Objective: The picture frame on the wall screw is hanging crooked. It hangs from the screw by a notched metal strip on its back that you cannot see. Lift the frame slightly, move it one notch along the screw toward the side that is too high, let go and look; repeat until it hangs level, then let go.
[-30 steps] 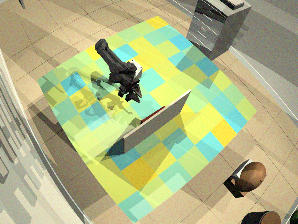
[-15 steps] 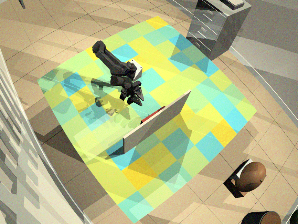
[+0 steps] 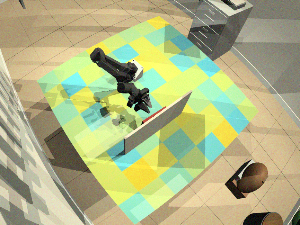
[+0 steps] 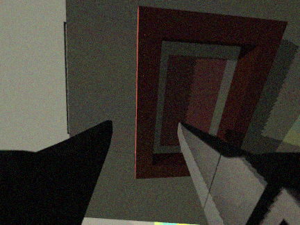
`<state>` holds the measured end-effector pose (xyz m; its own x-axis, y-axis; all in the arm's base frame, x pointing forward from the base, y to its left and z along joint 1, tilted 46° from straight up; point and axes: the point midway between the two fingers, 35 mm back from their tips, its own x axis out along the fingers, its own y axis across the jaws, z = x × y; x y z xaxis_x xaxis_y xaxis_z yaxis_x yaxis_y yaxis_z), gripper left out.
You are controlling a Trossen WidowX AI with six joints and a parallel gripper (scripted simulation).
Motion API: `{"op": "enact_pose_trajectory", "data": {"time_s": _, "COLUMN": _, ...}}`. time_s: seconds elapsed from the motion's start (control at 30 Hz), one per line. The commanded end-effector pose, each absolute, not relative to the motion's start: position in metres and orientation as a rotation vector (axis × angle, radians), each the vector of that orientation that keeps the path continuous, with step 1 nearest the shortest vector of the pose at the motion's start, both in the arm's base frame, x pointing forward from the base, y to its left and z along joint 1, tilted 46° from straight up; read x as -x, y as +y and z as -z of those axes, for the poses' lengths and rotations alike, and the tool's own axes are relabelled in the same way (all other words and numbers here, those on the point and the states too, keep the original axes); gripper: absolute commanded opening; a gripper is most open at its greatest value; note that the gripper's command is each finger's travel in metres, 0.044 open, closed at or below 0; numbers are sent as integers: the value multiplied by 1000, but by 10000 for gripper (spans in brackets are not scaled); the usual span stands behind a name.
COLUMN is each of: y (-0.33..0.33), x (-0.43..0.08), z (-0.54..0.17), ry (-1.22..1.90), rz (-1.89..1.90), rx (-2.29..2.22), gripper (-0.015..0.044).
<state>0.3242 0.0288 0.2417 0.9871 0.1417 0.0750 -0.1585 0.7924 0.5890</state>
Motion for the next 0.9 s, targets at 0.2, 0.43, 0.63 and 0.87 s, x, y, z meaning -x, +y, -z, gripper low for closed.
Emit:
{"op": "enact_pose_trajectory", "data": {"time_s": 0.2, "y": 28, "x": -326, "z": -242, "ry": -30, "rz": -156, "rx": -638, "gripper": 260}}
{"op": "enact_pose_trajectory", "data": {"time_s": 0.43, "y": 29, "x": -335, "z": -244, "ry": -31, "rz": -156, "rx": -638, "gripper": 260}}
{"op": "enact_pose_trajectory", "data": {"time_s": 0.63, "y": 31, "x": -344, "z": -245, "ry": -31, "rz": -156, "rx": -638, "gripper": 260}}
{"op": "enact_pose_trajectory", "data": {"time_s": 0.87, "y": 32, "x": -355, "z": -245, "ry": -32, "rz": -157, "rx": -638, "gripper": 260}}
